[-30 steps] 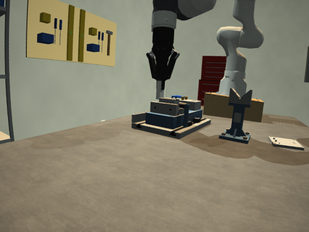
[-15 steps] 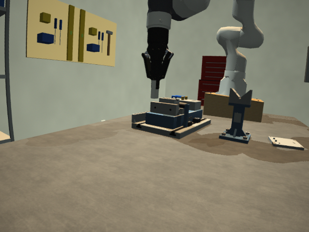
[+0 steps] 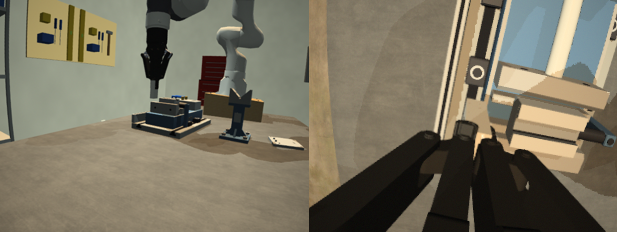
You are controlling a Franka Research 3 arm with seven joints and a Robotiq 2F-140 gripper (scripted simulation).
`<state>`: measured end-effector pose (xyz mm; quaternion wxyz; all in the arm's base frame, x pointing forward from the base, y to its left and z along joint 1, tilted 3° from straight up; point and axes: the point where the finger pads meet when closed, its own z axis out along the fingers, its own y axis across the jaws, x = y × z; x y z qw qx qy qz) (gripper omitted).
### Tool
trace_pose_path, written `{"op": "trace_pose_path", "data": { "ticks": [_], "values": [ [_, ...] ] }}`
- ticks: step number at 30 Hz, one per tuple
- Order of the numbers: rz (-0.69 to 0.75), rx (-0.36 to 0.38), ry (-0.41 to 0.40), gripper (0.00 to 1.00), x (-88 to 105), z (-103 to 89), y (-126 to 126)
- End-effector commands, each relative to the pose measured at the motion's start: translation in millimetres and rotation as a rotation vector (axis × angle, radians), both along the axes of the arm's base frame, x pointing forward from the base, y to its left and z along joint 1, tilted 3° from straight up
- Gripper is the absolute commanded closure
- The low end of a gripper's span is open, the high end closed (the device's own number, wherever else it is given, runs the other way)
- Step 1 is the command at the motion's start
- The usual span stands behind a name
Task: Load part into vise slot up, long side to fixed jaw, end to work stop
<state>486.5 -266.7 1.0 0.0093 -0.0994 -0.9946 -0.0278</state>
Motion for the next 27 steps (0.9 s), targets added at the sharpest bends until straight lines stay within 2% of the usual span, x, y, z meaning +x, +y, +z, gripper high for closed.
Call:
{"op": "trace_pose_path", "data": {
  "ticks": [1,11,27],
  "values": [
    [0.012,0.001,0.001,1.0,0.2,2.1,0],
    [0.012,0.001,0.001,1.0,0.4,14.2,-1],
    [0.012,0.001,0.001,1.0,0.9,50.0,-3]
  ]
}}
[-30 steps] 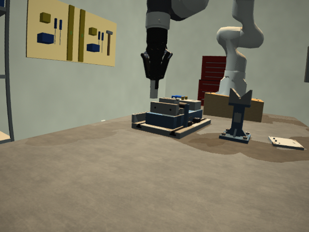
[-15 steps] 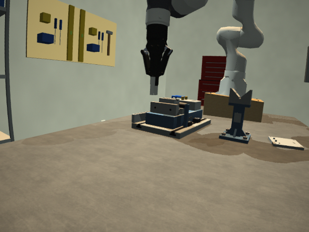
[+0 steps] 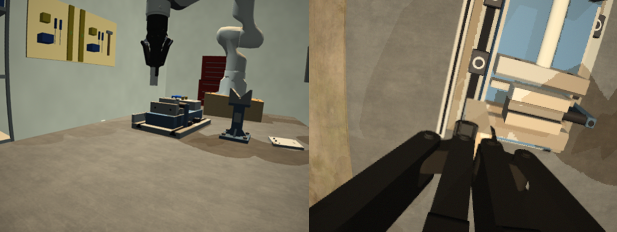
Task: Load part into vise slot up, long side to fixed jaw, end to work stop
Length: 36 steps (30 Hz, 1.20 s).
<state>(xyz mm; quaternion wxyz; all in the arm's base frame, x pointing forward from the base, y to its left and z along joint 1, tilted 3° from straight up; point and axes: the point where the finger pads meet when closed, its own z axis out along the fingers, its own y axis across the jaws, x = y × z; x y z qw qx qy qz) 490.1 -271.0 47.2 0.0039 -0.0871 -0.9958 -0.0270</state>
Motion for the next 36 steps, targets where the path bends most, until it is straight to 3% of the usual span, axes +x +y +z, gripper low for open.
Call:
{"op": "trace_pose_path", "data": {
  "ticks": [1,10,27,29,31,36],
  "values": [
    [-0.013,0.004,0.012,1.0,-2.7,3.8,2],
    [-0.013,0.004,0.012,1.0,-2.6,14.5,1],
    [-0.01,0.004,0.012,1.0,-2.6,15.2,1],
    [0.042,0.005,0.01,1.0,-3.4,15.1,4],
    [0.181,0.009,0.003,1.0,-5.5,14.9,10],
    [0.271,0.011,-0.002,1.0,-6.9,14.9,14]
  ]
}}
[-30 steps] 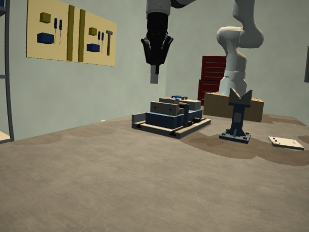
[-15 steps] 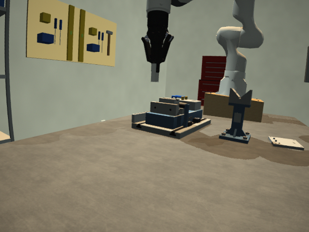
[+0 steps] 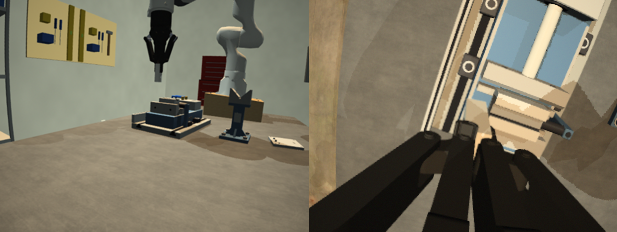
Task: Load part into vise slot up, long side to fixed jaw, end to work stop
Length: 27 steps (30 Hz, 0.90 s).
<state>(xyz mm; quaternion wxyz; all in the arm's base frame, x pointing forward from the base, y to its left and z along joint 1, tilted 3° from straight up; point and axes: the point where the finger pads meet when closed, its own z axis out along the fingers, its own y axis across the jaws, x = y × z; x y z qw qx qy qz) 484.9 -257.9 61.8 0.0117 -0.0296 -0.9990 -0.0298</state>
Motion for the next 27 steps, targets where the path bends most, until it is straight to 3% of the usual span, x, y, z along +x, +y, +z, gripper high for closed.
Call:
{"op": "trace_pose_path", "data": {
  "ticks": [1,27],
  "values": [
    [0.174,0.006,-0.015,1.0,-2.0,0.2,2],
    [0.62,0.017,-0.042,1.0,-8.3,1.0,23]
  ]
}}
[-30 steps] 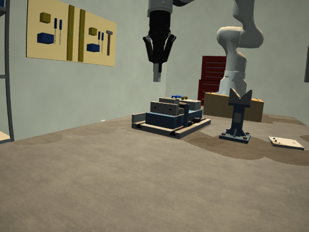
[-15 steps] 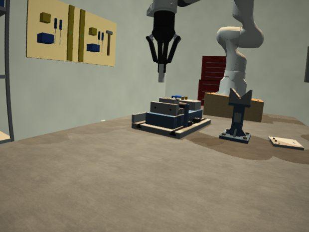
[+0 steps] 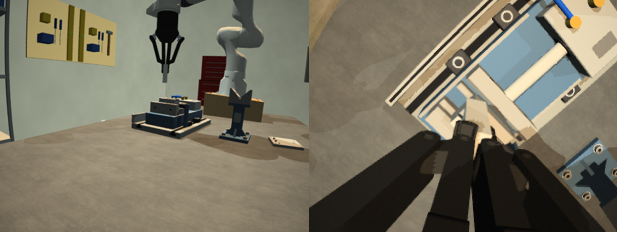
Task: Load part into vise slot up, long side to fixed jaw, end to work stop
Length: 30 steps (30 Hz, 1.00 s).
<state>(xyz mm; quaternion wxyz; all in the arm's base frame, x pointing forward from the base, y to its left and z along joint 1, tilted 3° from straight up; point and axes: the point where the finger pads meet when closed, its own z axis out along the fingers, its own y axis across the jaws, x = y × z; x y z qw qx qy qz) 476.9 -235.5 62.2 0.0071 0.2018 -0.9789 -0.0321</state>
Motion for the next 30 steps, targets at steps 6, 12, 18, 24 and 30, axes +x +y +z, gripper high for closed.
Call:
{"op": "trace_pose_path", "data": {
  "ticks": [6,12,18,24,30],
  "values": [
    [0.223,0.01,-0.022,1.0,-1.2,0.8,4],
    [0.347,0.013,-0.03,1.0,-2.9,1.3,9],
    [0.459,0.015,-0.037,1.0,-4.4,1.9,14],
    [0.554,0.016,-0.043,1.0,-5.6,2.4,19],
    [0.642,0.017,-0.049,1.0,-6.8,2.9,22]
  ]
}}
